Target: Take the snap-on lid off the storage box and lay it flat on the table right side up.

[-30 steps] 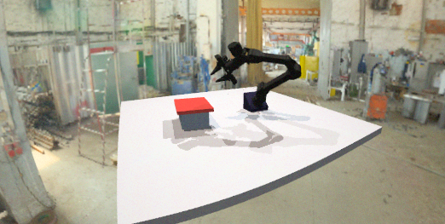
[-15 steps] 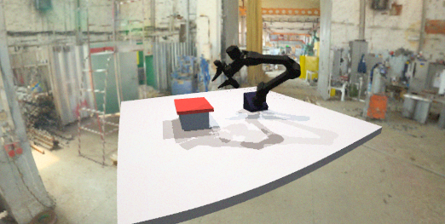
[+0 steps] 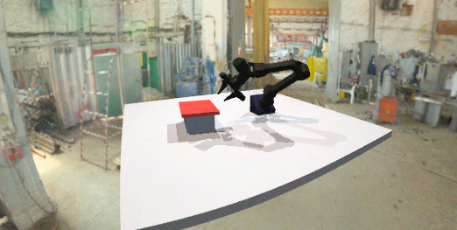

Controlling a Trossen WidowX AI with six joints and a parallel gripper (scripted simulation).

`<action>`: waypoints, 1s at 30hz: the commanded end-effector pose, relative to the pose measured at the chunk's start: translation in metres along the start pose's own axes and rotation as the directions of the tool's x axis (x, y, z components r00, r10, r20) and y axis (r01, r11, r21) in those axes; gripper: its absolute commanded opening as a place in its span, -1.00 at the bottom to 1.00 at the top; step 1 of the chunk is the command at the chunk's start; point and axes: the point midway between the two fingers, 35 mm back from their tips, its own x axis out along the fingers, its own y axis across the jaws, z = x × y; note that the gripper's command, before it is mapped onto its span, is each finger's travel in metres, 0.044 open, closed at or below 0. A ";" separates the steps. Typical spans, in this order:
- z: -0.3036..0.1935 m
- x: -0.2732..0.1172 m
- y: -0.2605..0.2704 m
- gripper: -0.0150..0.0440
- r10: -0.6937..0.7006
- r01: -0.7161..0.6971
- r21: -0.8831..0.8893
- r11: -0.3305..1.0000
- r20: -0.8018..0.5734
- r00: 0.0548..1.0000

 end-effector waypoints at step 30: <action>0.001 0.051 -0.001 0.31 0.000 0.000 0.003 1.000 0.002 1.000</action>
